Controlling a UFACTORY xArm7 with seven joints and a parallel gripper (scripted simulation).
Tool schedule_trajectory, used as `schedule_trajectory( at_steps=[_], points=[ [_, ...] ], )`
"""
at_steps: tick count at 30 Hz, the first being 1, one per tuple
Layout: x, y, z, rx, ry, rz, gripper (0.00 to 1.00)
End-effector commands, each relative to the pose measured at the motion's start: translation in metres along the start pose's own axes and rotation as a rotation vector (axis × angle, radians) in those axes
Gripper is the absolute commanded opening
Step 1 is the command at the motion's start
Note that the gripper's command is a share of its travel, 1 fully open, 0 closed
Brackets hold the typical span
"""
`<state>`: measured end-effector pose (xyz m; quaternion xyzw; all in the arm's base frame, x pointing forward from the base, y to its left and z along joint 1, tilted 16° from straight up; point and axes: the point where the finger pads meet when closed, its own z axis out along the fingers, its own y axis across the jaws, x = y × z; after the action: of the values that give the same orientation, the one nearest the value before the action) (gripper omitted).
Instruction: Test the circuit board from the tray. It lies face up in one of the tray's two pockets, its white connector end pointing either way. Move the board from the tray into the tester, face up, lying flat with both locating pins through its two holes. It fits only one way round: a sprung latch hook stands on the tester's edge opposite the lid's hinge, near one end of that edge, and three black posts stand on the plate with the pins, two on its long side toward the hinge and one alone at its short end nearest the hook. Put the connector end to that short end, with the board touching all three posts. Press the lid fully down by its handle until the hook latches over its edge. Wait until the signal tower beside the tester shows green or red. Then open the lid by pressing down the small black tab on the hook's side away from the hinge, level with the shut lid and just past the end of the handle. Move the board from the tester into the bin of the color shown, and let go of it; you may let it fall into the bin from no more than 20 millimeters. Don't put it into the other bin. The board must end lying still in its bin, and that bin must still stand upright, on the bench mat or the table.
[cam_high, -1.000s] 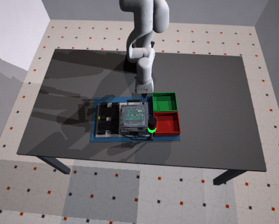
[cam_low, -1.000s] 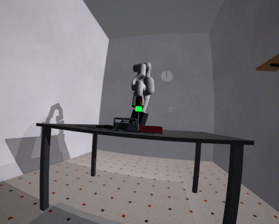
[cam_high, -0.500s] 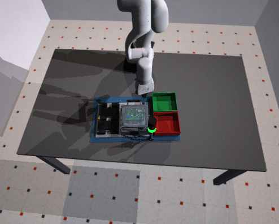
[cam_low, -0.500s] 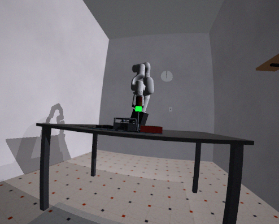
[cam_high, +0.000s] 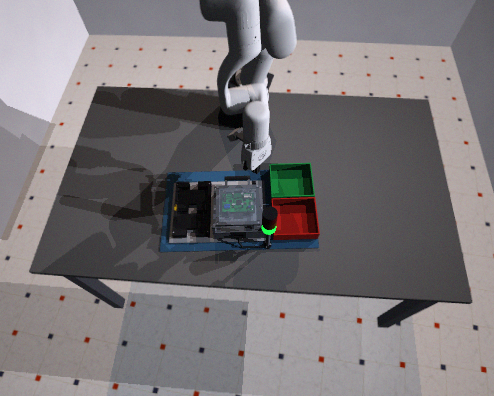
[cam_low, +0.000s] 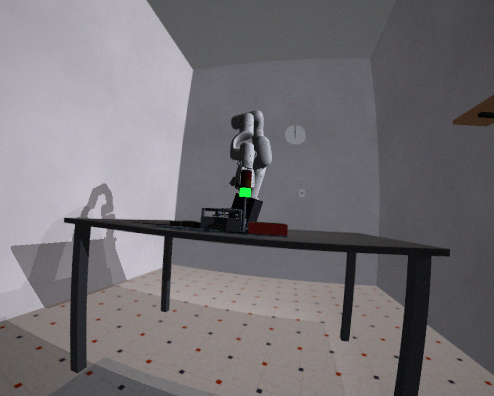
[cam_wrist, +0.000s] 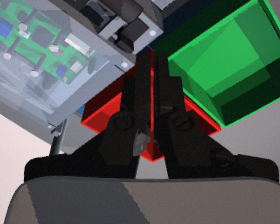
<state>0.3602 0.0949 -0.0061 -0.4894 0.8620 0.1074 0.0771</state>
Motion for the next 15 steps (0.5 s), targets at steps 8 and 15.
schedule_trajectory(
  at_steps=[8, 15],
  points=[
    [-0.0005, -0.001, -0.0006, -0.005, -0.007, -0.367, 0.0],
    [-0.0005, -0.001, -0.0006, -0.005, -0.008, -0.59, 0.0]
  ],
)
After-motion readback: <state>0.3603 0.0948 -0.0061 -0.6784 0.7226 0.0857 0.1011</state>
